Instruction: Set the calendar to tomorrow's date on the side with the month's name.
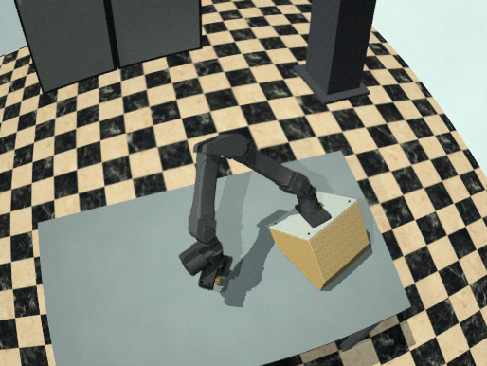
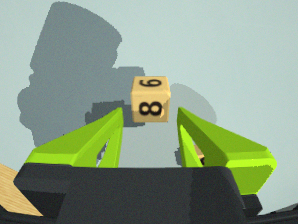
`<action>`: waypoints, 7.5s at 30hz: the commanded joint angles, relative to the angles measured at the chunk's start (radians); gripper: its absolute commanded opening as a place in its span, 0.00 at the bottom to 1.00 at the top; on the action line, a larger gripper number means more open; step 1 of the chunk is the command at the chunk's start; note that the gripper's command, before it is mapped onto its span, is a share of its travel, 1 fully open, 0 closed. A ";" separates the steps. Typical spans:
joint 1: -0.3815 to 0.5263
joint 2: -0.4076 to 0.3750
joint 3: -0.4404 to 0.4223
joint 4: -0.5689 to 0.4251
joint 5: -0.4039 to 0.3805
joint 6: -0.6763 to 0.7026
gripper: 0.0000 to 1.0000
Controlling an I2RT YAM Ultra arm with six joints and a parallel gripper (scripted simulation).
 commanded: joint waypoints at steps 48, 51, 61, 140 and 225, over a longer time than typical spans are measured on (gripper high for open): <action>0.023 -0.004 0.030 -0.006 -0.005 0.006 0.45; 0.023 -0.004 0.030 -0.006 -0.005 0.006 0.45; 0.023 -0.004 0.030 -0.006 -0.005 0.006 0.45; 0.022 0.003 0.041 -0.013 -0.004 0.002 0.45; -0.029 0.049 0.013 0.122 -0.005 -0.072 0.26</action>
